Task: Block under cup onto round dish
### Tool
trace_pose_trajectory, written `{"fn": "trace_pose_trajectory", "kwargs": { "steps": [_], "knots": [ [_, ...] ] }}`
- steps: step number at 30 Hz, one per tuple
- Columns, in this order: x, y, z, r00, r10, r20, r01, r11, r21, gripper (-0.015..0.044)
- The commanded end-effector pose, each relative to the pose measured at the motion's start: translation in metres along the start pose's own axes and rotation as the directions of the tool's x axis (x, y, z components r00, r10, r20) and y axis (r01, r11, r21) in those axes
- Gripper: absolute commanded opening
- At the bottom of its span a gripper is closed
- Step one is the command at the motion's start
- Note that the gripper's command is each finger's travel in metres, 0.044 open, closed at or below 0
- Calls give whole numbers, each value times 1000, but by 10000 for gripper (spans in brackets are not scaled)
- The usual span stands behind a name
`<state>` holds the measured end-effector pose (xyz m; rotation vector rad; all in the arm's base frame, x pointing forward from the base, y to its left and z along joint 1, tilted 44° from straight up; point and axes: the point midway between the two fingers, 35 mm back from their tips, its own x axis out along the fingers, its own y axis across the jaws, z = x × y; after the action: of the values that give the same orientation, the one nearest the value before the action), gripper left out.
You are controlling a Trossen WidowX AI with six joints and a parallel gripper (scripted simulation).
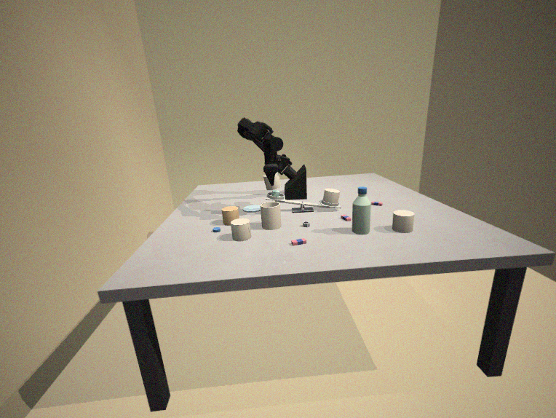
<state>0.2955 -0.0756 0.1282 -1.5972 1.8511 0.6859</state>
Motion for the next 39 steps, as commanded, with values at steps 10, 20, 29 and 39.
{"fn": "trace_pose_trajectory", "kwargs": {
  "steps": [10,20,29,39],
  "knots": [
    [-20,1,0,1000,-8,2,8,1000,3,0],
    [-33,4,-1,1000,-7,-1,7,1000,3,0],
    [-32,5,-2,1000,1,-6,-1,1000,0,0],
    [-32,5,-2,1000,1,-6,-1,1000,0,0]
  ]
}}
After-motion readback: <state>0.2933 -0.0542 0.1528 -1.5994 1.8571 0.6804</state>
